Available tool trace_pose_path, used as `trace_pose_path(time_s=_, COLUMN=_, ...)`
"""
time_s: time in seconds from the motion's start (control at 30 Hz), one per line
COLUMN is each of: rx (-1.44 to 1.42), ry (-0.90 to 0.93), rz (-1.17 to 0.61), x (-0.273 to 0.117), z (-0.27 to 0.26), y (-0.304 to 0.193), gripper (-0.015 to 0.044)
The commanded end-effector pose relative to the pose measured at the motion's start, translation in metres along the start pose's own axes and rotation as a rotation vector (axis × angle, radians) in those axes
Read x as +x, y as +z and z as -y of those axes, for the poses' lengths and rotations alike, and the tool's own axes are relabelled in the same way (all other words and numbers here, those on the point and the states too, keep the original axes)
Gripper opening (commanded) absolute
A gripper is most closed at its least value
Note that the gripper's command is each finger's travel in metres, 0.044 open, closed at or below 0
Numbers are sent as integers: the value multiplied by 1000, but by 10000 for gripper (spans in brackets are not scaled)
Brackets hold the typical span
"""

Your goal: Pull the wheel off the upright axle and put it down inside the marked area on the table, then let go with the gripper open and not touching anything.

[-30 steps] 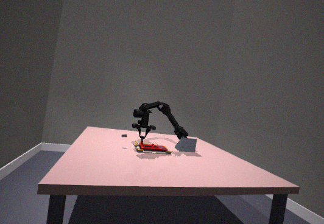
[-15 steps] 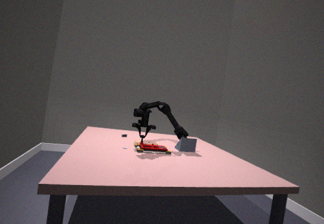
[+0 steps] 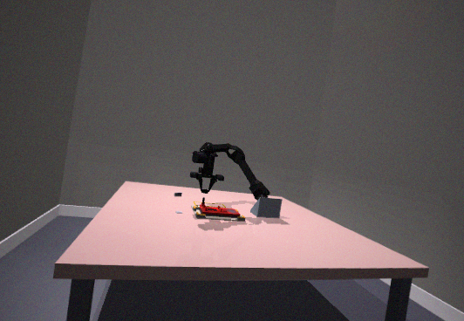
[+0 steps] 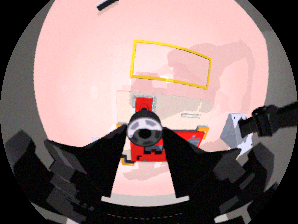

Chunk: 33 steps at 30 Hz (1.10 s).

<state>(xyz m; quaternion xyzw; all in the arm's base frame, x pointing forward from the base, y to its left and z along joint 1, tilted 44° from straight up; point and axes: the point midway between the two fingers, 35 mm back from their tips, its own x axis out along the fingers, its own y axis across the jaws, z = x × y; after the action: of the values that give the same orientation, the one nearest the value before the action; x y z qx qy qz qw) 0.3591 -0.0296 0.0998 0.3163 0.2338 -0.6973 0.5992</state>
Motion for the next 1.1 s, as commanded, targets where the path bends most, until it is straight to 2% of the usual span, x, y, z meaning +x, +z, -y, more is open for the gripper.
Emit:
trace_pose_path(time_s=0.0, rx=2, ry=5, rz=-6, x=-14, z=0, y=0, gripper=0)
trace_pose_path(time_s=0.07, rx=0, ry=3, rz=-1, x=-6, z=0, y=1, gripper=0)
trace_pose_path(time_s=1.07, rx=-1, ry=2, rz=-2, x=-13, z=56, y=95, gripper=0)
